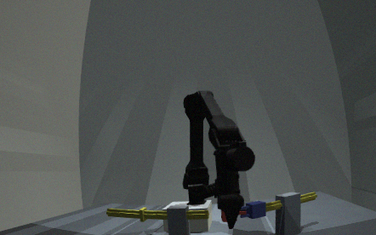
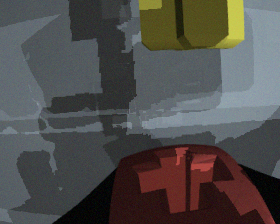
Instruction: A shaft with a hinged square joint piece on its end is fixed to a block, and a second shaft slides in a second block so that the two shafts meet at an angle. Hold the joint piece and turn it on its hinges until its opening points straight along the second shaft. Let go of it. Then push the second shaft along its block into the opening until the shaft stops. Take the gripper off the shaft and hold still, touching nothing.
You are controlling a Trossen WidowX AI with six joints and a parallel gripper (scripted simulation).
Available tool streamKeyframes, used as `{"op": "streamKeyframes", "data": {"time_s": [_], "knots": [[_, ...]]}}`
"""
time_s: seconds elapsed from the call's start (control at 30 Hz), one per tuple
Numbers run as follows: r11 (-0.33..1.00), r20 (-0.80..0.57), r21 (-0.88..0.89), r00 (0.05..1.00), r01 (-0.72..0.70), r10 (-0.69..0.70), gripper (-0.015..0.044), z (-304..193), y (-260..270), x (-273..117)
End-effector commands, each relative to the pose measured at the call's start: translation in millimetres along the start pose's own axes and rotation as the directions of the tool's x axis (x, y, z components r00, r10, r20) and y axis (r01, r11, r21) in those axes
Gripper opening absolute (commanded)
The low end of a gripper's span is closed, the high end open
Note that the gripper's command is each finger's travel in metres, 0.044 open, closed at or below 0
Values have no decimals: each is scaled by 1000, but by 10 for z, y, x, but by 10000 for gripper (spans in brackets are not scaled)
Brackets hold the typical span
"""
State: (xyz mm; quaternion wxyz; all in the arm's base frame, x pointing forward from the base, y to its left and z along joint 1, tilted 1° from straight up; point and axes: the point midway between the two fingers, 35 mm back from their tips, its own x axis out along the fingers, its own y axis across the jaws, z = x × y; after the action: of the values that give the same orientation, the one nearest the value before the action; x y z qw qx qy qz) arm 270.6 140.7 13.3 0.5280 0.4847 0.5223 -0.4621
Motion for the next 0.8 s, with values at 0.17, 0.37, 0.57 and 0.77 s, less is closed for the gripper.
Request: {"op": "streamKeyframes", "data": {"time_s": [0.17, 0.37, 0.57, 0.77], "knots": [[998, -22, 62, 1000, -2, 4, 0, -3, -19, 7], [999, -20, 54, 1000, -2, 3, 0, -3, -17, 6], [999, -20, 54, 1000, -2, 3, 0, -3, -17, 6], [999, -20, 54, 1000, -2, 3, 79, -3, -17, 6]]}}
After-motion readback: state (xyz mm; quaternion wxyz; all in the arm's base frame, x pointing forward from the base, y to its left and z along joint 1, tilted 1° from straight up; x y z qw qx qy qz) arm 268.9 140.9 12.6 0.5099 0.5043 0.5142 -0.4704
